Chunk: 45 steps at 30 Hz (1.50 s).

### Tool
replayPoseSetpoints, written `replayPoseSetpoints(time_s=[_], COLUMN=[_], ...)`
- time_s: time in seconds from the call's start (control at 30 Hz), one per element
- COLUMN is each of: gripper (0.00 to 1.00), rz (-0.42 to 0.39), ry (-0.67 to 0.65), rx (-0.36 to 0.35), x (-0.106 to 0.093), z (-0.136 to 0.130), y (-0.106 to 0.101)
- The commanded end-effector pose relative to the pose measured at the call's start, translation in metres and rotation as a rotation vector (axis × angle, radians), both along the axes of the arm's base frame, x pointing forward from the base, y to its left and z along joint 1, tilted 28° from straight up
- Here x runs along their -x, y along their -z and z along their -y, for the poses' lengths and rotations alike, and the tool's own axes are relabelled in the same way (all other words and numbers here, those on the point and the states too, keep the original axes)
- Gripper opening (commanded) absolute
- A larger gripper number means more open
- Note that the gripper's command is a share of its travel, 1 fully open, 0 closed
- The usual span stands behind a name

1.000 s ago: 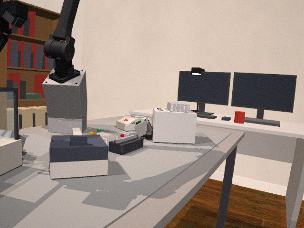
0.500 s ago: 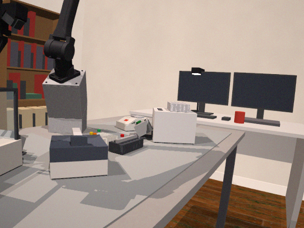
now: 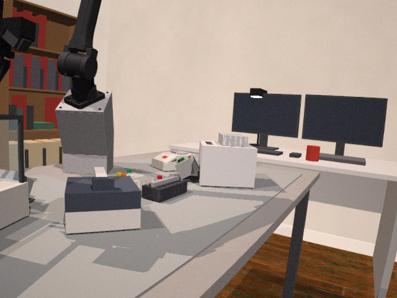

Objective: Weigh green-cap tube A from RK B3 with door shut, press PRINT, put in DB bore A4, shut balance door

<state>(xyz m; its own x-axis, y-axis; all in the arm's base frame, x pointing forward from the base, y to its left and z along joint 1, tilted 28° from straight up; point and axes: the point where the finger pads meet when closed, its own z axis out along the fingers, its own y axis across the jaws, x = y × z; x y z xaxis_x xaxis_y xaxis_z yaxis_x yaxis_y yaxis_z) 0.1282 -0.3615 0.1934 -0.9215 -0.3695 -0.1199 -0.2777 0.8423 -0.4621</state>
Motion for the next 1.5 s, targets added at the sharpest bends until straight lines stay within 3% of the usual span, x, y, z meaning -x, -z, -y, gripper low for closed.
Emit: replayPoseSetpoints(time_s=[0.0, 0.07, 0.57, 0.8, 0.83, 1.47], gripper=[0.30, 0.30, 0.30, 0.30, 0.30, 0.30], rz=[0.009, 0.002, 0.002, 0.002, 0.008, 0.008], ry=[0.002, 0.002, 0.002, 0.001, 0.003, 0.003], rx=[0.020, -0.004, -0.004, -0.006, 0.025, 0.025], x=[-0.009, -0.008, -0.013, -0.015, -0.012, -0.012], z=[0.011, 0.005, 0.013, 0.016, 0.020, 0.020], y=[-0.006, 0.009, 0.028, 0.028, 0.015, 0.015])
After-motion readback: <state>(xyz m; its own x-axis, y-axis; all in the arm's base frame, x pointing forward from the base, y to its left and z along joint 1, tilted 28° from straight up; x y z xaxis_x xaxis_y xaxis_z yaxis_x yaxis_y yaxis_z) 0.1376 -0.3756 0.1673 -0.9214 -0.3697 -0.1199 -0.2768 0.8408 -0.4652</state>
